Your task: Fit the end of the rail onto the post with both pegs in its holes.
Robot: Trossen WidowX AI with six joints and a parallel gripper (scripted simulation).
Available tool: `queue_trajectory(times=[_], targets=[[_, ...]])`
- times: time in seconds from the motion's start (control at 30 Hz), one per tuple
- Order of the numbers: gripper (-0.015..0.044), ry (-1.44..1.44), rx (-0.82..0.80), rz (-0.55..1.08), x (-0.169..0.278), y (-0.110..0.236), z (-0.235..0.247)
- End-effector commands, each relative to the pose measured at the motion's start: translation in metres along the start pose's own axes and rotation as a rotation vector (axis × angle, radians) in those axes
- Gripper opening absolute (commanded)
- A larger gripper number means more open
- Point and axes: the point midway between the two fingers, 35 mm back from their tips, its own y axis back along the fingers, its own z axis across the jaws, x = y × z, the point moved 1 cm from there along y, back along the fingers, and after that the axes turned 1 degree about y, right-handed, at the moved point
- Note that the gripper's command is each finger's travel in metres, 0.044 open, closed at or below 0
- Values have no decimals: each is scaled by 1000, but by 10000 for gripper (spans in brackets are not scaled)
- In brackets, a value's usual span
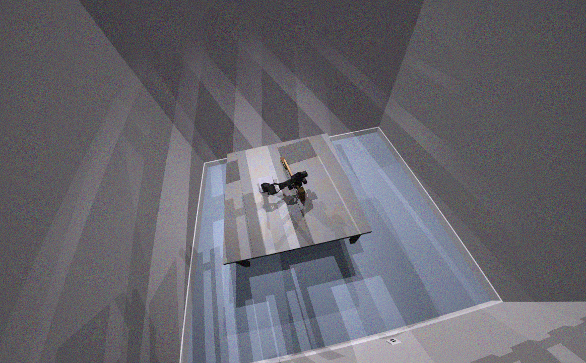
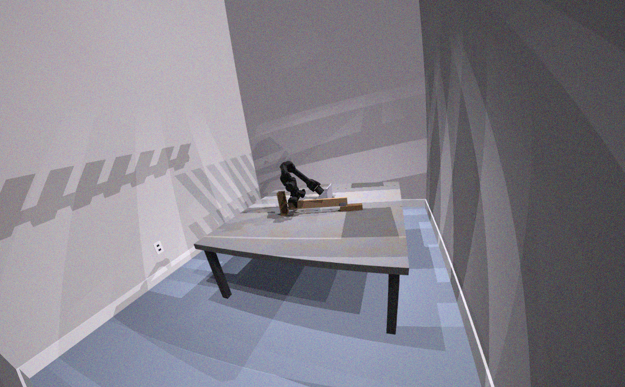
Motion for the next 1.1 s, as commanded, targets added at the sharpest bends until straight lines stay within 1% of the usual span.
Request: queue_trajectory(times=[0.0,1.07], targets=[[0,4,6,3,3,2,-1],[0,3,6,4,13,2,-1]])
